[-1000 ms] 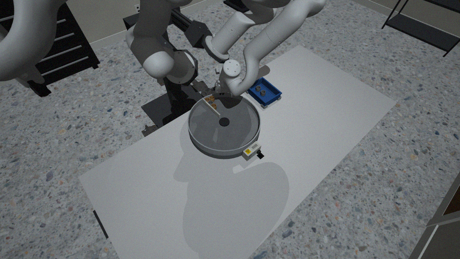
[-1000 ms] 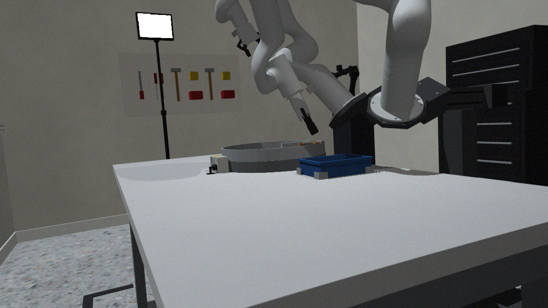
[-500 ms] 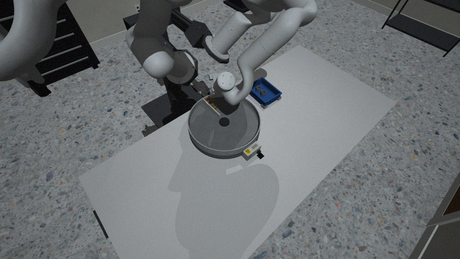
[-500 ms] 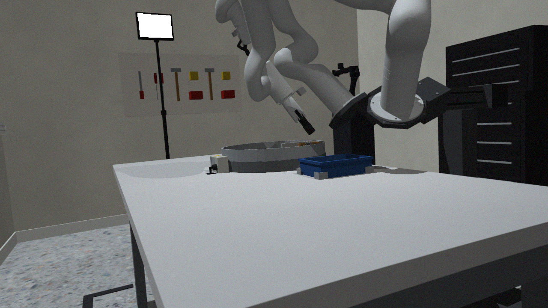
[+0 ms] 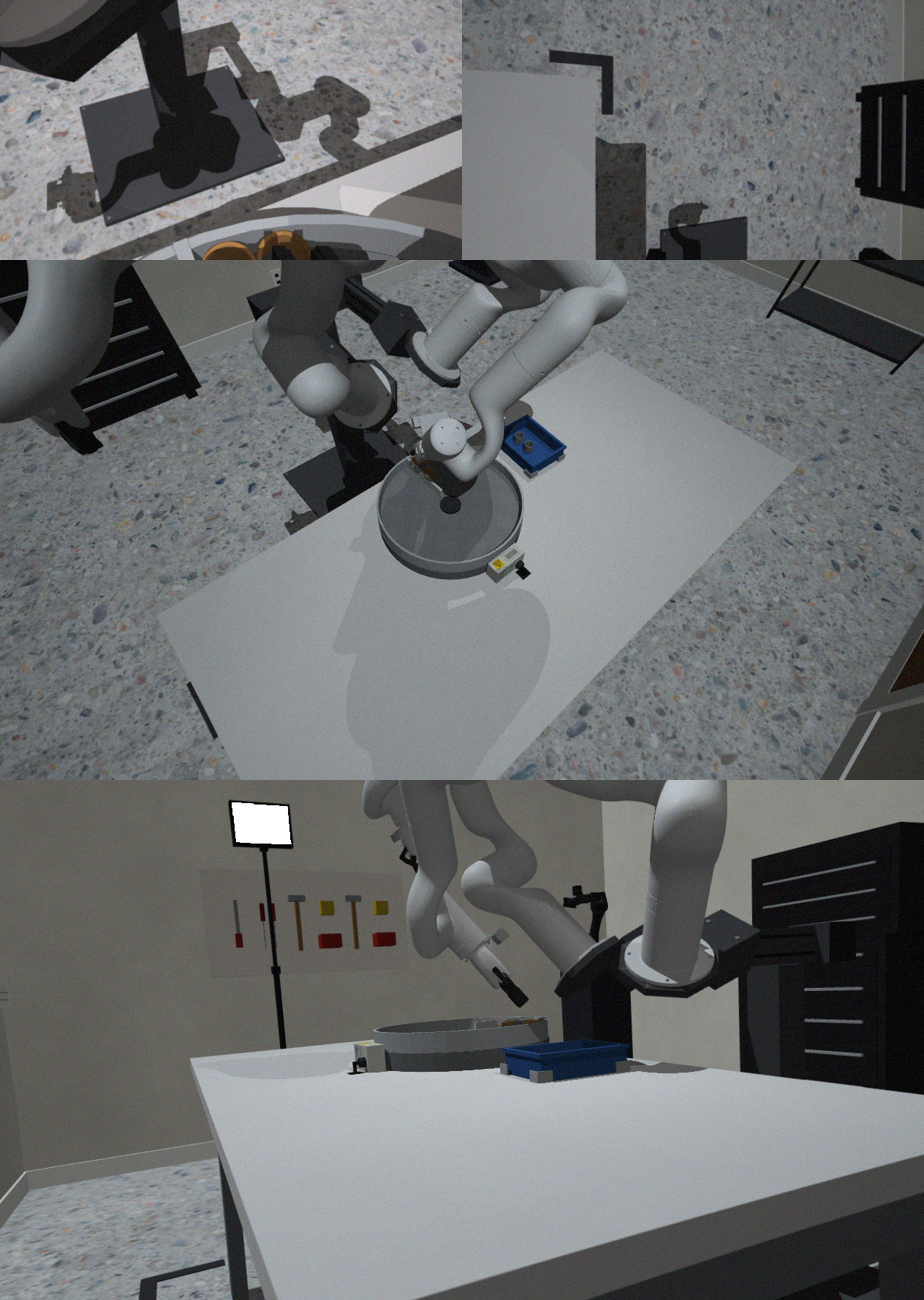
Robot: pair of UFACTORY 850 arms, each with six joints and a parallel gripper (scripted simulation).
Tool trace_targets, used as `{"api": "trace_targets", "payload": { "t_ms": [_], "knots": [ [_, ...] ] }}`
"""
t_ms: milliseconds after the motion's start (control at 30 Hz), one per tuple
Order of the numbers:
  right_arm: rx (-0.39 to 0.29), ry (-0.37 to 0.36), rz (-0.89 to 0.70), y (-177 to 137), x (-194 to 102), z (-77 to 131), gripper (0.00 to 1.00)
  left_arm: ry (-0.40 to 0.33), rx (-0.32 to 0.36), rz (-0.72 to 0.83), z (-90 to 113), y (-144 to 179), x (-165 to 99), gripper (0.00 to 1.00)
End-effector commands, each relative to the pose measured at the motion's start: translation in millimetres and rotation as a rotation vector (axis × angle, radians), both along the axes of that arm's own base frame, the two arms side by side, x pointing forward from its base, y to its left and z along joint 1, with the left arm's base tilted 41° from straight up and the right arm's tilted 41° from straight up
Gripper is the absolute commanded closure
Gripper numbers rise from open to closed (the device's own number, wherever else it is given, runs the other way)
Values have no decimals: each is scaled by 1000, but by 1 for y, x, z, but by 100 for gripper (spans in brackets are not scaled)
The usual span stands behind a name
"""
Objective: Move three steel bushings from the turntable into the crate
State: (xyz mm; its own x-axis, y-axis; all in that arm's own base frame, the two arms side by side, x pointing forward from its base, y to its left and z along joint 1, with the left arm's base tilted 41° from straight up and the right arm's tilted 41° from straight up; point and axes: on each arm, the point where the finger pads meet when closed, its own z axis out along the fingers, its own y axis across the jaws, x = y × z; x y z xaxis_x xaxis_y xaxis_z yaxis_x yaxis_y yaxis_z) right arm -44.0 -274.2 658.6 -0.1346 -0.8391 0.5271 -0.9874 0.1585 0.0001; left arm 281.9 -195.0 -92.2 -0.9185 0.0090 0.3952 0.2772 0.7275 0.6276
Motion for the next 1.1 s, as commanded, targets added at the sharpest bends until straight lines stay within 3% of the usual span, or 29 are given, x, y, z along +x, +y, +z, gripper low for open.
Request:
{"api": "trace_targets", "payload": {
  "t_ms": [0, 733, 1067],
  "knots": [
    [-2, 0, 0, 0, 0, 1, 0, 2, 3, 8, -1, -2, 0, 89],
    [-2, 0, 0, 0, 0, 1, 0, 5, 5, 14, -2, -4, 0, 89],
    [-2, 0, 0, 0, 0, 1, 0, 5, 5, 14, -20, 9, 8, 89]
  ]
}}
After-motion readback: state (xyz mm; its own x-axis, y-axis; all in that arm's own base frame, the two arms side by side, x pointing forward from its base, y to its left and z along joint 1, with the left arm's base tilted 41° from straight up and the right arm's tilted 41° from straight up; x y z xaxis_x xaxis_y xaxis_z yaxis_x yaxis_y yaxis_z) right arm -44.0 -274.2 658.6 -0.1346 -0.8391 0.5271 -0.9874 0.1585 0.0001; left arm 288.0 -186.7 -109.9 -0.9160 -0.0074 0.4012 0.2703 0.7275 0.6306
